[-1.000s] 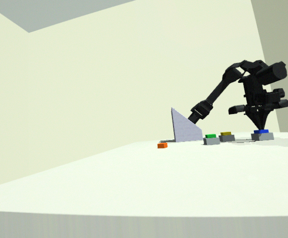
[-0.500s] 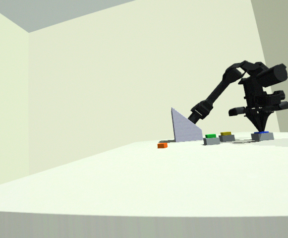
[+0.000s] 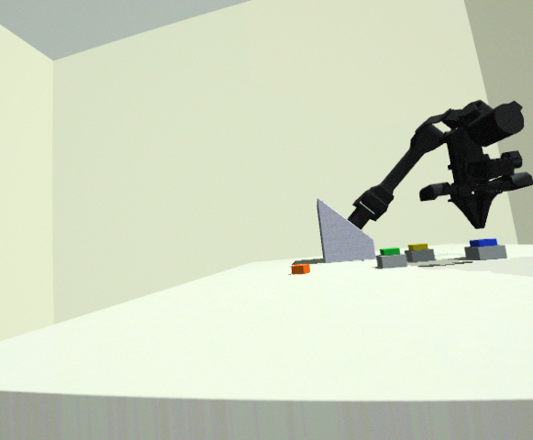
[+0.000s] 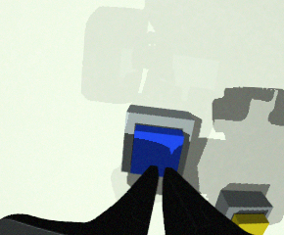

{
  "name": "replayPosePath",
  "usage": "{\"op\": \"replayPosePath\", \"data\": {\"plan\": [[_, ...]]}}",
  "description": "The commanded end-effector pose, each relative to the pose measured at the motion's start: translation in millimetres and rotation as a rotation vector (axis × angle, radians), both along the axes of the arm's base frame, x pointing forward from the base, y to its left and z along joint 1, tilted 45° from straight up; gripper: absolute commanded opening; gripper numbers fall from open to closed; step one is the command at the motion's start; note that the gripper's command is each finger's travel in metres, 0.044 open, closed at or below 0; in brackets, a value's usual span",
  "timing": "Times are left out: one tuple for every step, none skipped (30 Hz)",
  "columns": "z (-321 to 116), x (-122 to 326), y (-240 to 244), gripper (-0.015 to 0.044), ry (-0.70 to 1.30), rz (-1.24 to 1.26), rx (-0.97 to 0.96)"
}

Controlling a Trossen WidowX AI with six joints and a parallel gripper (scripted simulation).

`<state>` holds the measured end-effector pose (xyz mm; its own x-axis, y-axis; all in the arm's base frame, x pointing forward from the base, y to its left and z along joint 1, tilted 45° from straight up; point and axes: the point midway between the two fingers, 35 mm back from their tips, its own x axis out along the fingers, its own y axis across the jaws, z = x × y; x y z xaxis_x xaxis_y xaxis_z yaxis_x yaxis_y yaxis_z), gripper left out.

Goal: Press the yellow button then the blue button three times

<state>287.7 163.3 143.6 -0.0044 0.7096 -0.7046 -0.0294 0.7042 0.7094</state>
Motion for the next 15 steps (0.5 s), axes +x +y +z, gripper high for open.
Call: {"op": "replayPosePath", "data": {"plan": [[2.9, -0.9, -0.5, 0.002, -0.002, 0.007, 0.003], [2.0, -0.8, 0.4, 0.002, -0.002, 0.007, 0.003], [0.9, -0.8, 1.5, 0.002, -0.002, 0.007, 0.003], [-0.3, -0.7, 2.7, 0.002, -0.002, 0.007, 0.003], [-1.4, -0.7, 3.8, 0.002, -0.002, 0.007, 0.003], [-2.5, -0.6, 5.0, 0.002, -0.002, 0.007, 0.003], [-3.6, -0.6, 6.1, 0.002, -0.002, 0.007, 0.003], [-4.8, -0.6, 7.2, 0.002, -0.002, 0.007, 0.003], [-5.9, -0.6, 8.4, 0.002, -0.002, 0.007, 0.003], [-7.0, -0.6, 9.5, 0.002, -0.002, 0.007, 0.003], [-8.1, -0.6, 10.6, 0.002, -0.002, 0.007, 0.003], [-9.2, -0.6, 11.8, 0.002, -0.002, 0.007, 0.003], [-10.3, -0.6, 12.9, 0.002, -0.002, 0.007, 0.003], [-11.4, -0.7, 14.1, 0.002, -0.002, 0.007, 0.004], [-12.5, -0.7, 15.2, 0.002, -0.002, 0.007, 0.004]]}}
